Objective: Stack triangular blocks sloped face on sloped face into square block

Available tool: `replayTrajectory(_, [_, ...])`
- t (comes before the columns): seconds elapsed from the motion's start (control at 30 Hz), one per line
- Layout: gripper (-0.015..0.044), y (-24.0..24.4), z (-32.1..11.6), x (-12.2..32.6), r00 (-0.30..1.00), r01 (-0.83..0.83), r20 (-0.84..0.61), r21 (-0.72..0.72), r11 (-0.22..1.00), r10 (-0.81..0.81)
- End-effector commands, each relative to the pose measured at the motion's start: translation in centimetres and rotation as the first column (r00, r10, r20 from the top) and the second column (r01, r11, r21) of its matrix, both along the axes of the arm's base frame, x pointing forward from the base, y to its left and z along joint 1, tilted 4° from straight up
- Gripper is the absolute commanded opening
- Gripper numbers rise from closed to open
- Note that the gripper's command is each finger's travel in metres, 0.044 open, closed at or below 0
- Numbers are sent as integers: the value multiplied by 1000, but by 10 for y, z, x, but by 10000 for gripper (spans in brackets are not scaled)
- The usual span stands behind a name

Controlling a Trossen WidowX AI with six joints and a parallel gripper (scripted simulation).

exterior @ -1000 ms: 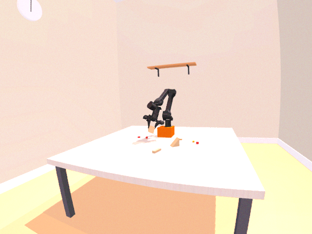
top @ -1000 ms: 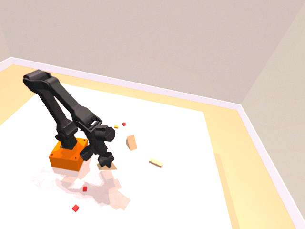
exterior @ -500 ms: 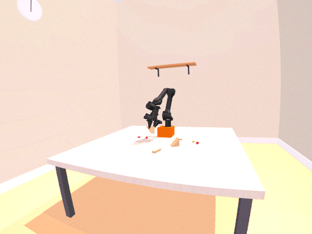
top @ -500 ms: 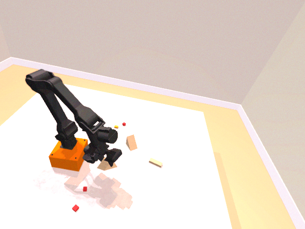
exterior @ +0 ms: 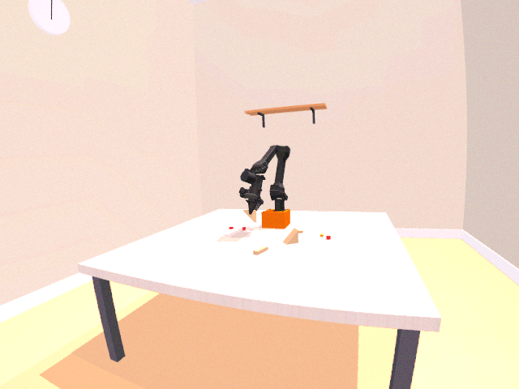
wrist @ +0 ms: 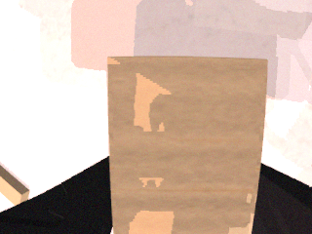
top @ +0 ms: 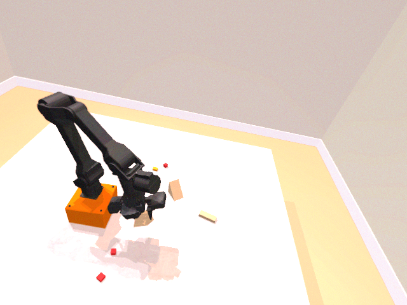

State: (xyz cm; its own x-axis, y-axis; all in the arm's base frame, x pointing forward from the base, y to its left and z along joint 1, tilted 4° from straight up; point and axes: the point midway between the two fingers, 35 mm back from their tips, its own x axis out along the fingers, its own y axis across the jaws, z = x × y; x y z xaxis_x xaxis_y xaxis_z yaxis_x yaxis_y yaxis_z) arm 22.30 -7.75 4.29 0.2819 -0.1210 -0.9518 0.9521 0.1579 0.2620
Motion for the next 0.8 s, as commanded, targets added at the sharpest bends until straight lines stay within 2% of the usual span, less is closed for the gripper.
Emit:
replayTrajectory(0.0, [0, 0, -1, 1, 991, -131, -38, -21, 991, 130])
replayTrajectory(0.37, [0, 0, 0, 2, 872, -481, -138, -63, 874, 470])
replayTrajectory(0.77, [0, -1, 0, 4, 603, -791, -235, -55, 609, 762])
